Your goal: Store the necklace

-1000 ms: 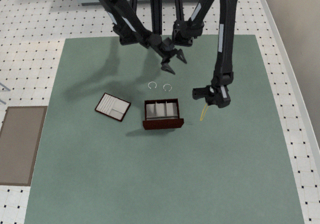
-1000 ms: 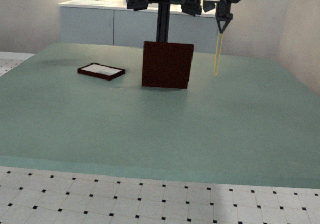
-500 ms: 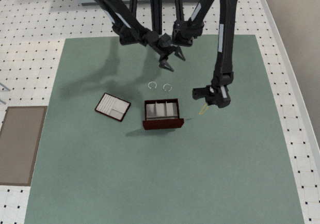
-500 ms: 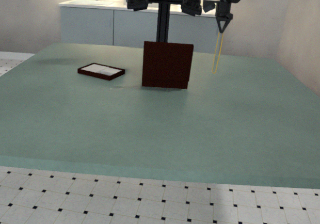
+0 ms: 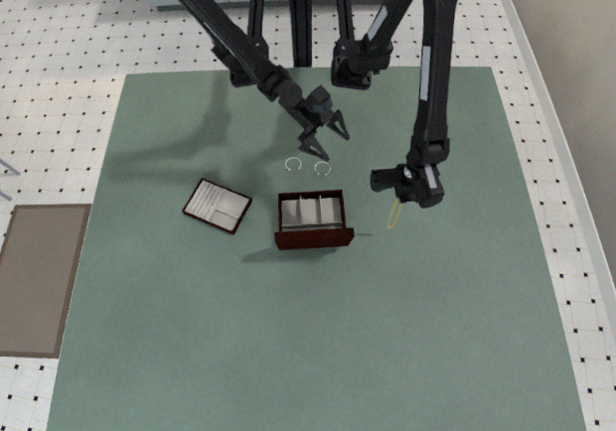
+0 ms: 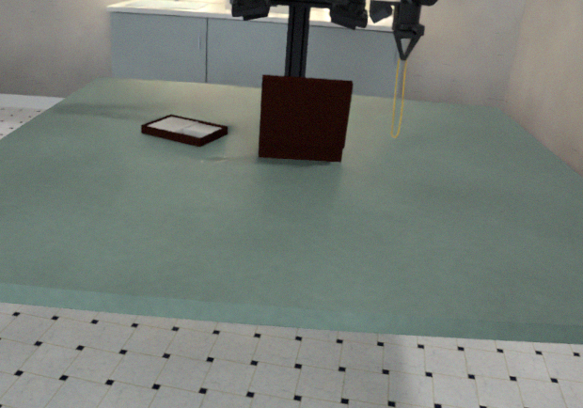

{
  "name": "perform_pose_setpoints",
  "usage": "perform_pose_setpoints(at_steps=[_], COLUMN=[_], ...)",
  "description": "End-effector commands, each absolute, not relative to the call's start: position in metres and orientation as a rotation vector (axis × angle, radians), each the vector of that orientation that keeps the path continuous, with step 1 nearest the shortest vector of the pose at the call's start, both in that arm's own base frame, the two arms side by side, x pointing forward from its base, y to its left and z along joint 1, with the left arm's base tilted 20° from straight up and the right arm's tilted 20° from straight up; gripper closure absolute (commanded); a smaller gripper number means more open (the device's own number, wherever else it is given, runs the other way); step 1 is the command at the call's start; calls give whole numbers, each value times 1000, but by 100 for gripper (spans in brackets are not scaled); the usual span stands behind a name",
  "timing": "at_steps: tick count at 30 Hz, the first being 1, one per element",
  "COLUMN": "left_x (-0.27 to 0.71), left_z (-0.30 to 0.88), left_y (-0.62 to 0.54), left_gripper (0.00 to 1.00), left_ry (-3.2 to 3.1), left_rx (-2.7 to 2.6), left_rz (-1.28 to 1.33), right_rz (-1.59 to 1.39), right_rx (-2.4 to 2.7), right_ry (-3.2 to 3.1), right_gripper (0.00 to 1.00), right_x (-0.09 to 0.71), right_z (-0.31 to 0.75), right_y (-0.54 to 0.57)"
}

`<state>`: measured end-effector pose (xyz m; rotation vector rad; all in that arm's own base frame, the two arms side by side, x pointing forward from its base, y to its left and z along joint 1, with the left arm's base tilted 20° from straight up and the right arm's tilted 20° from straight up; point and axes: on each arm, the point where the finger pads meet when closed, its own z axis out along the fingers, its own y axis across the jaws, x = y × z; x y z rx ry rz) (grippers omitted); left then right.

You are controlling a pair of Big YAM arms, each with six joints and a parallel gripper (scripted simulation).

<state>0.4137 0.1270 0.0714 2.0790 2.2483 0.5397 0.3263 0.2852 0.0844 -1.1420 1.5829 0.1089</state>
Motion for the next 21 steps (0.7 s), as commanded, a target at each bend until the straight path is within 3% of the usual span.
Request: perform_pose_setpoints(at_steps=[1, 21], left_x=[430, 422], left_z=[84, 55], left_y=[127, 24], left_gripper=[100, 100], left_ry=[2243, 1996], left_rx=[2051, 1870], left_rz=[571, 834], right_rz=[48, 51], right_rx=[-1226, -1403], right_ry=[1591, 1723], right_gripper=[0, 0], right_x=[364, 384], right_z=[116, 196], right_y=[281, 189])
